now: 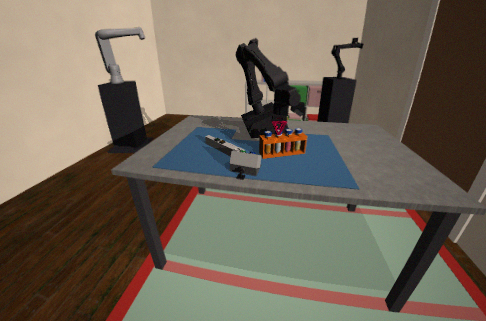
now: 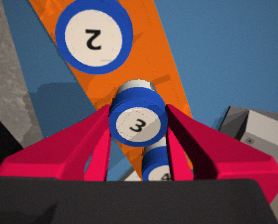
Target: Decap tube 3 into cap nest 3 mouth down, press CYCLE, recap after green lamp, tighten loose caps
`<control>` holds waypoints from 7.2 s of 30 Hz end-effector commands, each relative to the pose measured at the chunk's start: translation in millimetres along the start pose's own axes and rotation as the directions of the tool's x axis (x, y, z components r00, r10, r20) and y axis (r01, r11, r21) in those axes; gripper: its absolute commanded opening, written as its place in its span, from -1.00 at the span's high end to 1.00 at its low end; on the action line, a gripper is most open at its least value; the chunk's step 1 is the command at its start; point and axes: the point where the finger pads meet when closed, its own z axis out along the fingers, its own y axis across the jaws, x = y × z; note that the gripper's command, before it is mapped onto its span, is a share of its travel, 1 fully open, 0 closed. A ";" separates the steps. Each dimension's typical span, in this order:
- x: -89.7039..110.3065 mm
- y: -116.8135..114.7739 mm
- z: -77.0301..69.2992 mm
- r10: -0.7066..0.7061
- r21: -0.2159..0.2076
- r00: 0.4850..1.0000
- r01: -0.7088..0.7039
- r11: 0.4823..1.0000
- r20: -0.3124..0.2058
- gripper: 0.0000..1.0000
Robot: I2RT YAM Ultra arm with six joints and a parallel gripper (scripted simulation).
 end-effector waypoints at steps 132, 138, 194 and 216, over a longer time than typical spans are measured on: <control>-2.4 -2.7 -3.6 0.792 -0.009 -0.611 -0.792 -0.611 0.004 1.00; -2.3 -2.7 -3.6 0.937 -0.008 -0.349 -0.937 -0.349 0.007 1.00; -2.4 -2.7 -4.4 -0.455 0.010 0.890 0.455 0.890 0.000 1.00; -2.4 -2.6 -4.4 -0.554 0.010 0.832 0.554 0.832 -0.001 0.02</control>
